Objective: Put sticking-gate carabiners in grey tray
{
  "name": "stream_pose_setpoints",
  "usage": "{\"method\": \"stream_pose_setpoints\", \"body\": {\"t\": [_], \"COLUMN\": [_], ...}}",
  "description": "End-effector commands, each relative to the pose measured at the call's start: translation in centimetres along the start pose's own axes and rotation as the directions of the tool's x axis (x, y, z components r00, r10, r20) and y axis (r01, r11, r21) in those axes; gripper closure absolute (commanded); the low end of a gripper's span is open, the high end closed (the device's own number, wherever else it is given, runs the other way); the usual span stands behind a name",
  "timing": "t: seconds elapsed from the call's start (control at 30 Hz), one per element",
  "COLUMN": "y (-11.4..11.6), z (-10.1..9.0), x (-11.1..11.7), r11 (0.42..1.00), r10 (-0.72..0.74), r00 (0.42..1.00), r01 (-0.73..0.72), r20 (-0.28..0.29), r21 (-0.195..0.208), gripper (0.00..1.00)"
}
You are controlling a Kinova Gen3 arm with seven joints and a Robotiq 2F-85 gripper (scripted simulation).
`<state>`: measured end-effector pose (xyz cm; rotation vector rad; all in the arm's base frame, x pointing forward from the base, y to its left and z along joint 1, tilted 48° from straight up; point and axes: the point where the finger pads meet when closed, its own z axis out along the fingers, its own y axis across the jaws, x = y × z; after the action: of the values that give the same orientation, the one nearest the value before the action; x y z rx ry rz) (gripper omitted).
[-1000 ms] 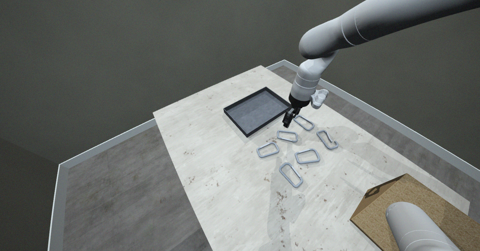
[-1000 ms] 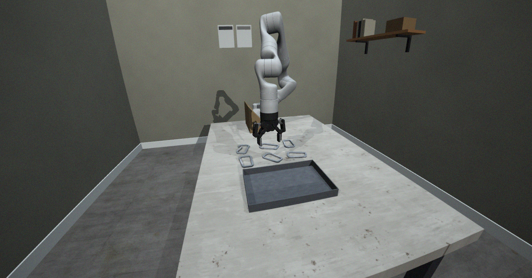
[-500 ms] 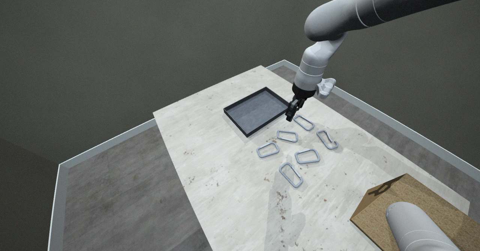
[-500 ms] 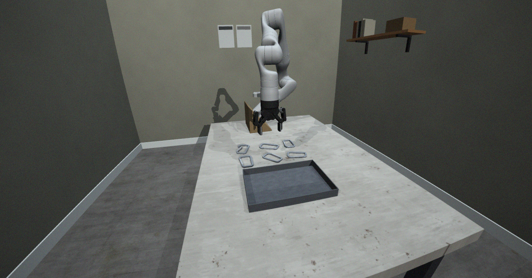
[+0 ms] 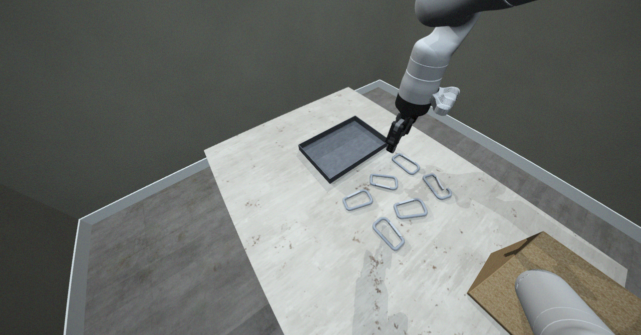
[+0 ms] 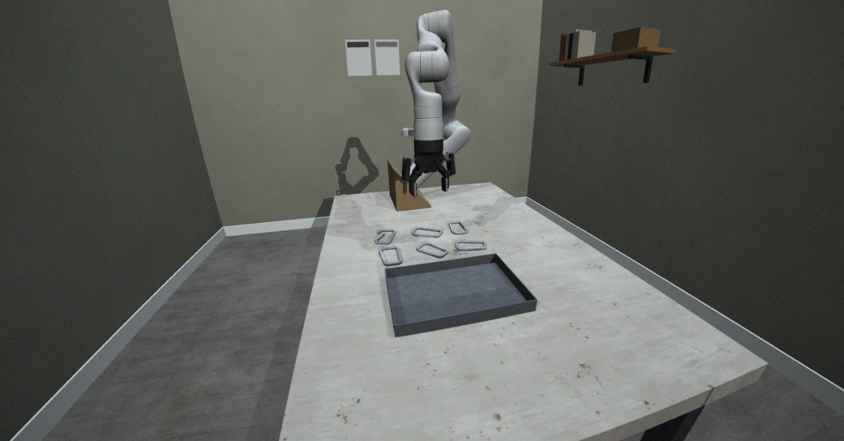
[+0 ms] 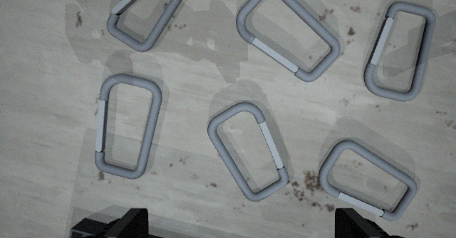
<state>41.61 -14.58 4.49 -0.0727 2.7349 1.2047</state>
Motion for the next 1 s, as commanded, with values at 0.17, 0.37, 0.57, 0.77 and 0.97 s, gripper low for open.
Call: {"method": "stream_pose_setpoints", "body": {"t": [0.17,0.37,0.57,0.77,0.97], "y": [0.4,0.4,0.4,1.0,1.0], "z": [-5.1,-5.1,-5.1,-10.0,-10.0], "x": [0.3,0.3,0.3,0.6,0.6], "r11": [1.000,1.000,1.000,1.000,1.000], "r10": [0.000,0.000,0.000,0.000,0.000], "r00": [1.000,1.000,1.000,1.000,1.000], "r01": [0.000,0.000,0.000,0.000,0.000], "r20": [0.002,0.002,0.002,0.001,0.001], "r21": [0.002,0.002,0.002,0.001,0.001], "gripper": [0.00,0.00,0.00,0.00,0.00]}}
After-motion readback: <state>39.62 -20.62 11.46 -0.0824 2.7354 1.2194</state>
